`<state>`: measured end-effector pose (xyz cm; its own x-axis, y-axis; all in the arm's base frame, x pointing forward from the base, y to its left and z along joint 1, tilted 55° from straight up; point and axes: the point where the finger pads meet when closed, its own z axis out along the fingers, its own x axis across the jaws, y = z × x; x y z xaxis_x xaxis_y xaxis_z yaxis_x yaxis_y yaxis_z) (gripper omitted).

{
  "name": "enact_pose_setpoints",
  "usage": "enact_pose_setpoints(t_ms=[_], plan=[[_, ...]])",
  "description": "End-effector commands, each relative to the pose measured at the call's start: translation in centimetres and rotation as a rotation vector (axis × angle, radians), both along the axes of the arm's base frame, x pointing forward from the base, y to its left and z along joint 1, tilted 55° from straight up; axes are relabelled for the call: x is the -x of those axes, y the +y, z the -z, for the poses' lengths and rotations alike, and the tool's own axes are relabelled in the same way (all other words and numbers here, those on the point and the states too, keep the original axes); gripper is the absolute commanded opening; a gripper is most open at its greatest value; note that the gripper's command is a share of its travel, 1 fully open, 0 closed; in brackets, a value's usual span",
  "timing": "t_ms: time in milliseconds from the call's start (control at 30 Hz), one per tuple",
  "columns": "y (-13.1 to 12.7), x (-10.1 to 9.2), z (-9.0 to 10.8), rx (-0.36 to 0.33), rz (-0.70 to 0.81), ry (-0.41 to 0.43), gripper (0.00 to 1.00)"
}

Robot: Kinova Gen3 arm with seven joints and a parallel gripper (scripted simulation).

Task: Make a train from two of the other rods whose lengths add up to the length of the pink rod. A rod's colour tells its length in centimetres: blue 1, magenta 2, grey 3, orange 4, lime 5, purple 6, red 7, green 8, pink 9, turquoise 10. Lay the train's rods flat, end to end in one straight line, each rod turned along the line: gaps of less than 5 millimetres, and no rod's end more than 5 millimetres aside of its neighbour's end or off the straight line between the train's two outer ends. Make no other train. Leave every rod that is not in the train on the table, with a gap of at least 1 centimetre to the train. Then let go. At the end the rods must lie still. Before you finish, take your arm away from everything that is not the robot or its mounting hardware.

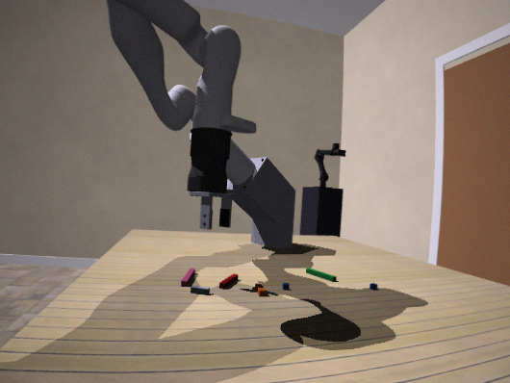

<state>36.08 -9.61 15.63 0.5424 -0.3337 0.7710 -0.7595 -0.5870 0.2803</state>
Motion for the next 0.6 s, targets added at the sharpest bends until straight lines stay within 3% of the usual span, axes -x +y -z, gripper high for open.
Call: enact_pose_setpoints(t_ms=[0, 567], plan=[[0.05, -0.02, -0.01, 0.0, -0.001, -0.001, 1.0], [0.46, -0.4, 0.28, -0.017, 0.024, -0.029, 1.0]])
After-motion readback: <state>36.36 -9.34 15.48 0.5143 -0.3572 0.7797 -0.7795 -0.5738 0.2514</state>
